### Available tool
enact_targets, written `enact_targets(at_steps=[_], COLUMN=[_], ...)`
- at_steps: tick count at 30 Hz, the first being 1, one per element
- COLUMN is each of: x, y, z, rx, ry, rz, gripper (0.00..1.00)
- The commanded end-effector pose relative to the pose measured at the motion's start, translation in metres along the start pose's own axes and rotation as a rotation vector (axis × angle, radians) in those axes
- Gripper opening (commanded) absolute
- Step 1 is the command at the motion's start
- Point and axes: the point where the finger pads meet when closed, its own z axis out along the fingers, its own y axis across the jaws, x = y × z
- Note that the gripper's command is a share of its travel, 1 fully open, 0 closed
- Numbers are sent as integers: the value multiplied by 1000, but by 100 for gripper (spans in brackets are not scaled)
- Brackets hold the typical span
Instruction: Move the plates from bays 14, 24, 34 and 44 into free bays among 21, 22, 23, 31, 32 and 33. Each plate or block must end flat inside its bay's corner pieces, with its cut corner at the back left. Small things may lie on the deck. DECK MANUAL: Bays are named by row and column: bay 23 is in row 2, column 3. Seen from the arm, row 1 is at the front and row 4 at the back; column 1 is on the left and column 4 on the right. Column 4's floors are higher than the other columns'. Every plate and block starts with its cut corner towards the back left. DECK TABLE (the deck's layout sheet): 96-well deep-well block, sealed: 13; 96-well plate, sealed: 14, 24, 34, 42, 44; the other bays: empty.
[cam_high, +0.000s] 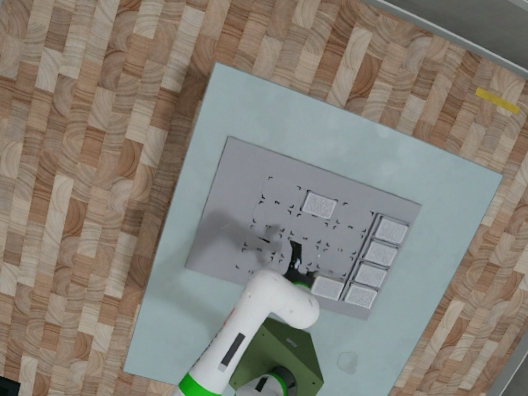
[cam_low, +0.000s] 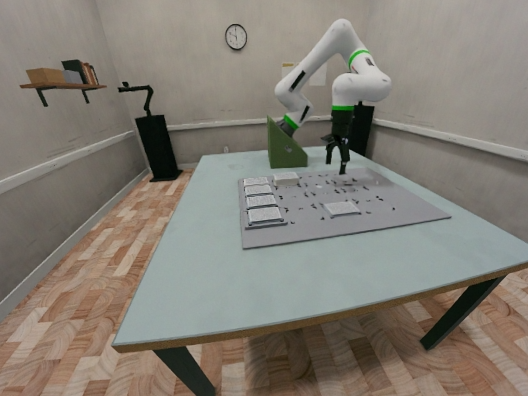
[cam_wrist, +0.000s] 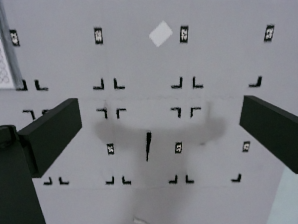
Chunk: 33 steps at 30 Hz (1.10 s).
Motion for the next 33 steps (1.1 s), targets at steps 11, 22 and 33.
enact_targets(at_steps=[11, 22, 33], x=[-45, -65, -65], y=[-1, -1, -1], z=[-1, -1, -1], rx=[2, 2, 2], ry=[1, 1, 1], rz=[-1, -1, -1], gripper=[100, 100, 100])
